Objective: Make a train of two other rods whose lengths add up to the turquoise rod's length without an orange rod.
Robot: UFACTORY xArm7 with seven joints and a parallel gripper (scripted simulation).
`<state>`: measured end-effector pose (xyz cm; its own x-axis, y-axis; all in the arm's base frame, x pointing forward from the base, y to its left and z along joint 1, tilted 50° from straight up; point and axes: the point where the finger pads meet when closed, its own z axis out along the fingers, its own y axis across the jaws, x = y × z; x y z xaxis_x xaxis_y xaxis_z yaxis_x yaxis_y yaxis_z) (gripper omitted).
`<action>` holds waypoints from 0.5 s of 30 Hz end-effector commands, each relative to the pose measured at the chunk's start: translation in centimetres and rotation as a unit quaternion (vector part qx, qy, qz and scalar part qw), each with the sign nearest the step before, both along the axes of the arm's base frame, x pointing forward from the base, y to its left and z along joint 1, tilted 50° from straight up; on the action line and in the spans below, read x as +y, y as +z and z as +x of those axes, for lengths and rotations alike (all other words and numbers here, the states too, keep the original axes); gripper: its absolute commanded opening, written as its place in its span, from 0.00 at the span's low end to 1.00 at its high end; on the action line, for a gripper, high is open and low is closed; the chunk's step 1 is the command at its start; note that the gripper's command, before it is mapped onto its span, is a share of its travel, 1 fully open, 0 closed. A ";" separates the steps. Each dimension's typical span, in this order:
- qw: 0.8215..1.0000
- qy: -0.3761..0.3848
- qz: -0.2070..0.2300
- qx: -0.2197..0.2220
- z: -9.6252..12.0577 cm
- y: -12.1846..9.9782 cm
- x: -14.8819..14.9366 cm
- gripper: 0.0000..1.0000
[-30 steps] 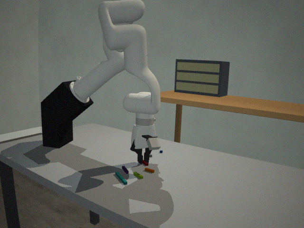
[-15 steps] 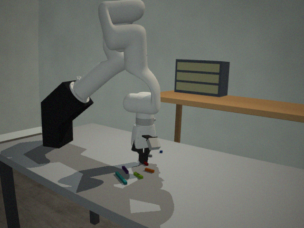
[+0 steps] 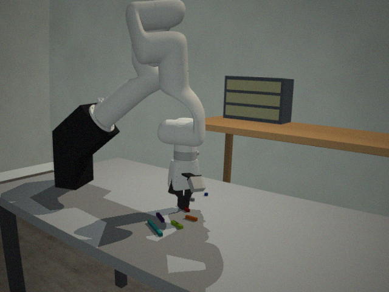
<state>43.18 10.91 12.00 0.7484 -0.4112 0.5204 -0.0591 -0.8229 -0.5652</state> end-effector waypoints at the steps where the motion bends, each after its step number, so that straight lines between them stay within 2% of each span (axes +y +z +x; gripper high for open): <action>1: 1.000 0.000 0.000 0.000 0.0 0.0 0.0 0.04; 15: 1.000 0.000 0.000 0.000 -0.6 0.6 -0.4 0.04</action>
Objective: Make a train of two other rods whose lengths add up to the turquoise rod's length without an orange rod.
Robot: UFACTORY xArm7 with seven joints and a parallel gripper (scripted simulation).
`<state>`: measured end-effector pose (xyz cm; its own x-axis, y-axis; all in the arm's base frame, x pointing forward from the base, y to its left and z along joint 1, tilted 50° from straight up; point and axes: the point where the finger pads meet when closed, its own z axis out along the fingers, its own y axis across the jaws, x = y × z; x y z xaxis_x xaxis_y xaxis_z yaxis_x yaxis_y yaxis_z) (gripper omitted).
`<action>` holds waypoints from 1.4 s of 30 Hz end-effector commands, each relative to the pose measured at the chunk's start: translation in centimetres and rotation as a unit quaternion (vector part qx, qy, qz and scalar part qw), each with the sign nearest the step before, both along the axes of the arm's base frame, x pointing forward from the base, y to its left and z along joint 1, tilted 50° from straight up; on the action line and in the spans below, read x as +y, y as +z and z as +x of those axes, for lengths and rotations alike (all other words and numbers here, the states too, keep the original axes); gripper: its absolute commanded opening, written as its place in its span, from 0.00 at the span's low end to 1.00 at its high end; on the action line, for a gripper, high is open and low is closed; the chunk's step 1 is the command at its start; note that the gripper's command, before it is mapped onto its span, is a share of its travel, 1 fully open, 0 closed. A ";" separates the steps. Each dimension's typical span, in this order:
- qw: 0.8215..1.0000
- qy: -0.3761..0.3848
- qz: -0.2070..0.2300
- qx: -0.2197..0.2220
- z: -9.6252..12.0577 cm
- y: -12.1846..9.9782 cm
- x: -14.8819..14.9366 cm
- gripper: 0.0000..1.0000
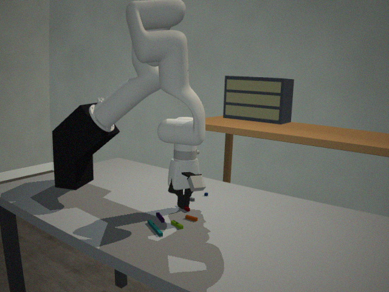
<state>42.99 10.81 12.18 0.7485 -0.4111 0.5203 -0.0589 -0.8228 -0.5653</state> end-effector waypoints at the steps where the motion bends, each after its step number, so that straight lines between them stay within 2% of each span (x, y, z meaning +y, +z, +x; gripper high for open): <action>1: 1.000 0.000 0.000 0.000 -0.6 0.7 -0.4 0.04; 12: 1.000 0.000 0.000 0.000 -4.5 4.4 -2.7 0.04; 20: 1.000 0.000 0.000 0.000 -6.0 5.8 -3.6 0.04; 35: 1.000 0.000 0.000 0.000 -6.4 6.2 -3.8 0.04; 38: 1.000 0.009 -0.012 -0.009 -6.3 6.9 -3.2 0.04; 42: 0.995 0.060 -0.066 -0.044 -6.3 9.2 0.2 0.04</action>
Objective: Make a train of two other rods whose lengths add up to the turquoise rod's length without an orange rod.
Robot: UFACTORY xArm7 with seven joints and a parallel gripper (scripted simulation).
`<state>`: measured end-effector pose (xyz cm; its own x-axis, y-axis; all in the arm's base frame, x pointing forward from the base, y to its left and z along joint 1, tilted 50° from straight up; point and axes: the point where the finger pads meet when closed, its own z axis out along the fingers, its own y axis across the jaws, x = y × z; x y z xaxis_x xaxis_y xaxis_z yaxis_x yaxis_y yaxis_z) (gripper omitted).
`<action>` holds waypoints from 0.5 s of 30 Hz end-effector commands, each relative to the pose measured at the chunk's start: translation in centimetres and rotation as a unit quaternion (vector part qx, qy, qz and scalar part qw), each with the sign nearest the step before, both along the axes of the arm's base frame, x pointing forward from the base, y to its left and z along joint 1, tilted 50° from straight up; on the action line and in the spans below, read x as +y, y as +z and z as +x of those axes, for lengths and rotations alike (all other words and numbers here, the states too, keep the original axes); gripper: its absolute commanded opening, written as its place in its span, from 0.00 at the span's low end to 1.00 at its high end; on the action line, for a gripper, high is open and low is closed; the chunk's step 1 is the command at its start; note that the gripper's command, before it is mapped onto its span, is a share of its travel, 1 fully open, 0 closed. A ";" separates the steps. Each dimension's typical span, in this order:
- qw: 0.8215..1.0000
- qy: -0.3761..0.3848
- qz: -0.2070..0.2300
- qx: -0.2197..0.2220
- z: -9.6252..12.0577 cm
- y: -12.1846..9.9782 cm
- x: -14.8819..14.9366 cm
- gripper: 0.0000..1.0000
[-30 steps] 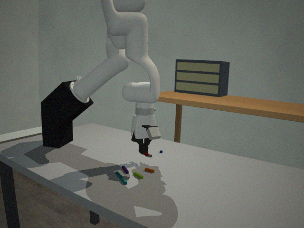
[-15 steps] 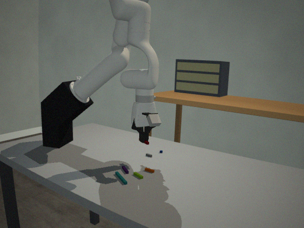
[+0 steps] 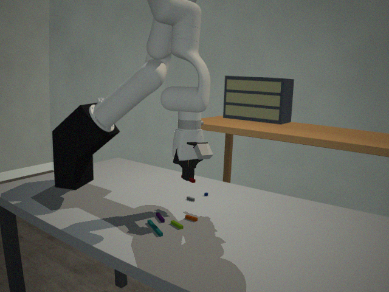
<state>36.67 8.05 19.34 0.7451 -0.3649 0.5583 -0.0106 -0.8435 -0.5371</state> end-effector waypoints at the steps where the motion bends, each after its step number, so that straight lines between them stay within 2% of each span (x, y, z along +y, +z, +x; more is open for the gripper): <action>1: 0.997 0.049 -0.056 -0.032 0.0 2.3 3.5 0.04; 4: 0.992 0.078 -0.084 -0.045 -0.4 2.9 5.7 0.04; 15: 0.991 0.084 -0.089 -0.047 -0.5 2.9 6.2 0.04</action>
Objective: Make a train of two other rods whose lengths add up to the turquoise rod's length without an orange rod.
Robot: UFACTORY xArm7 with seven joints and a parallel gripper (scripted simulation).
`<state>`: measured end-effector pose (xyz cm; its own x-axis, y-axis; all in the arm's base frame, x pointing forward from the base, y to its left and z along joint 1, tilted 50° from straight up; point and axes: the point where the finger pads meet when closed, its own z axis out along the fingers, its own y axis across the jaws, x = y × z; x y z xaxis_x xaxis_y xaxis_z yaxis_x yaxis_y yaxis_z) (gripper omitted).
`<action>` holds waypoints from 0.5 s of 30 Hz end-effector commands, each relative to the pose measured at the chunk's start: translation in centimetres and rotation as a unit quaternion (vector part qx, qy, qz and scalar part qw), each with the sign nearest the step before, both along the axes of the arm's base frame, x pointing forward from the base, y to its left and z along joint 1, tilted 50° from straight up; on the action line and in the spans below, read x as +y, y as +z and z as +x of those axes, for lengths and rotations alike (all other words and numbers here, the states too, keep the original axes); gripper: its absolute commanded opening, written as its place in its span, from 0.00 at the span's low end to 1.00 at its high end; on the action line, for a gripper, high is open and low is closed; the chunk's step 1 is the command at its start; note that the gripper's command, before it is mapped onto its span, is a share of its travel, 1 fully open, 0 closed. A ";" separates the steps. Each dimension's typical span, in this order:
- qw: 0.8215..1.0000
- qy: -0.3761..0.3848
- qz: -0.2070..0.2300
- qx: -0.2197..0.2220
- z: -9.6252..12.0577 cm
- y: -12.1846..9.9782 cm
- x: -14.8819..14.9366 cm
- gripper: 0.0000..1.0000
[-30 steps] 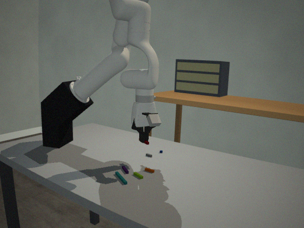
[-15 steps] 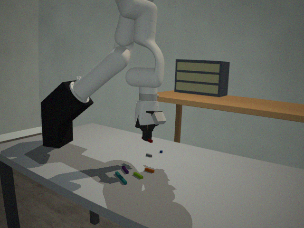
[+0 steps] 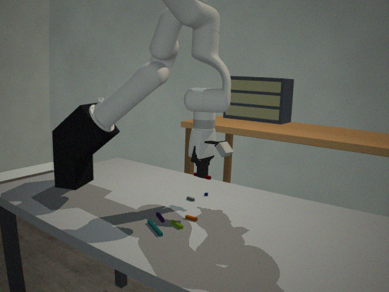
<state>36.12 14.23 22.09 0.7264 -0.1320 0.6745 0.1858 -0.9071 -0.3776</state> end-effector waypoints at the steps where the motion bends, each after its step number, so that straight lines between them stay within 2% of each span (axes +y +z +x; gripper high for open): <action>1: 1.000 -0.002 -0.004 0.002 0.0 0.2 0.0 0.04; 15: 1.000 -0.002 -0.004 0.002 0.8 -0.5 0.4 0.04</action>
<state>36.42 14.39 21.93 0.7299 -0.1283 0.6714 0.1795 -0.9117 -0.3694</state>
